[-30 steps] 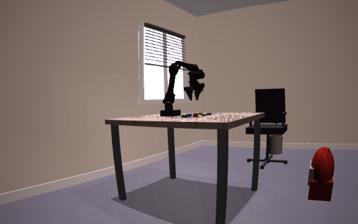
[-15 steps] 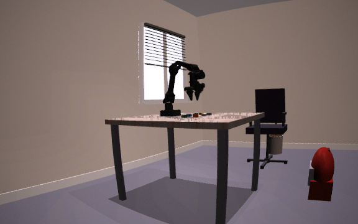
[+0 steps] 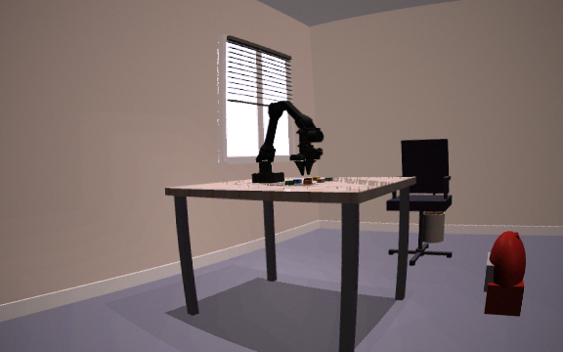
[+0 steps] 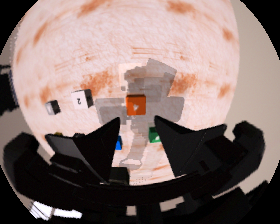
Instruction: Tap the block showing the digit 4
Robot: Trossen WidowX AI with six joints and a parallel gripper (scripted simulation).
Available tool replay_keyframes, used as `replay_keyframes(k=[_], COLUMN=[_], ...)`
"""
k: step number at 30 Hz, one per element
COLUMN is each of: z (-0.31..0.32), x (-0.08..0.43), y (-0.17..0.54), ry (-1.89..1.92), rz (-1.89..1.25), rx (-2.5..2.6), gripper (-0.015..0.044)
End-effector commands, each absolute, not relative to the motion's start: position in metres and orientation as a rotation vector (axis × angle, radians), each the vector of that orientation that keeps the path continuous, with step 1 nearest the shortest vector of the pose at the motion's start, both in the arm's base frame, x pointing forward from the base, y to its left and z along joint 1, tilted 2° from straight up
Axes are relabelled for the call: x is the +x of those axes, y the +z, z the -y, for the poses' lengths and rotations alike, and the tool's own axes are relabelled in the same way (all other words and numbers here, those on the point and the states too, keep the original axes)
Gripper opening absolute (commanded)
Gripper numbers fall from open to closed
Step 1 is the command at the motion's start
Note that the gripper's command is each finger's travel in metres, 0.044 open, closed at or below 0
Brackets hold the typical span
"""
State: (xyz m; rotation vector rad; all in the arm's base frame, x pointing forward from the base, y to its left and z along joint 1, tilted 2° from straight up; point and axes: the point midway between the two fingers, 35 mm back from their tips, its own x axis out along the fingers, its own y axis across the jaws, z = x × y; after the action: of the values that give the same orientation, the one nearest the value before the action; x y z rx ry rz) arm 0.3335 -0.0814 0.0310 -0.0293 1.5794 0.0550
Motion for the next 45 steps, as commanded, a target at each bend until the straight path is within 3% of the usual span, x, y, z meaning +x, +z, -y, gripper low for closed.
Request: replay_keyframes(k=[1,4,37,44,45], z=[0.081,0.081,0.081,0.081,0.079], x=[0.337,0.337,0.338,0.337,0.338], y=[0.030,0.030,0.000,0.030,0.031], ry=[0.055,0.055,0.055,0.055,0.056], rz=[-1.555,-1.555,-1.555,-1.555,-1.555], rx=[-0.036,-0.036,-0.036,-0.036,-0.036], gripper=[0.0085,0.0020,0.0020,0.0020,0.0046])
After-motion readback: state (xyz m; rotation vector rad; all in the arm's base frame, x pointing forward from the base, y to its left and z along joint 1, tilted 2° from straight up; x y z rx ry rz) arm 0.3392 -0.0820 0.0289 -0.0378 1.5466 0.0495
